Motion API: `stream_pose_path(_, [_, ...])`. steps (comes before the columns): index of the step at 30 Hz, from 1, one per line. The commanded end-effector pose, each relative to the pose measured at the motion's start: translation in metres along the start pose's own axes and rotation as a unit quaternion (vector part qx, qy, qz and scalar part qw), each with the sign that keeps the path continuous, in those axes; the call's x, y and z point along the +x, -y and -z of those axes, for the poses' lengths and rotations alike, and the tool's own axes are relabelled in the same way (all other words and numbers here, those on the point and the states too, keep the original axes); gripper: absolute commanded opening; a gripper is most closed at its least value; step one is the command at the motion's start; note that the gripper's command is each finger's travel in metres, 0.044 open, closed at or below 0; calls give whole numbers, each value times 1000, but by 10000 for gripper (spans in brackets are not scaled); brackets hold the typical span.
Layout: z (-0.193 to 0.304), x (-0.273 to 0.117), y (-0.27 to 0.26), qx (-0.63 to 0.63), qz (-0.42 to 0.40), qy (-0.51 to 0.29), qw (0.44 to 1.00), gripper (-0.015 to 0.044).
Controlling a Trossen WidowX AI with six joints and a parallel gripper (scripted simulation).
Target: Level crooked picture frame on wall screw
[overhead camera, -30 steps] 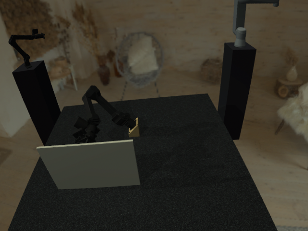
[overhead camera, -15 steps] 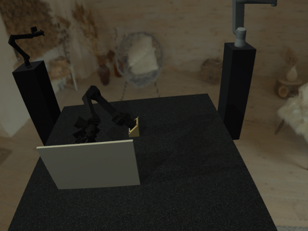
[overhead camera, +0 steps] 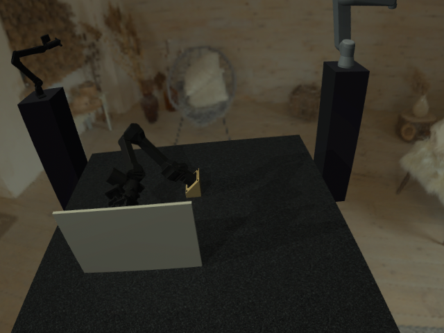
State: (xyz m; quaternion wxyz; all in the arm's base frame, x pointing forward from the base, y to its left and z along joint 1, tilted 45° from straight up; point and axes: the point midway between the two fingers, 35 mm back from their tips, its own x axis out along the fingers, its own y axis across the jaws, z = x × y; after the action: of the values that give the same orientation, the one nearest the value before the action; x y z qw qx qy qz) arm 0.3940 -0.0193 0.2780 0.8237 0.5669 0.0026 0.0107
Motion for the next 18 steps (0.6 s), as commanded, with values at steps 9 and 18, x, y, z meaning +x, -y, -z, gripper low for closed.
stream_pose_path(9, [3, 0, -3, 1, -6, -1, 1000, 0])
stream_pose_path(18, [6, 0, -3, 1, -5, -1, 1000, 0])
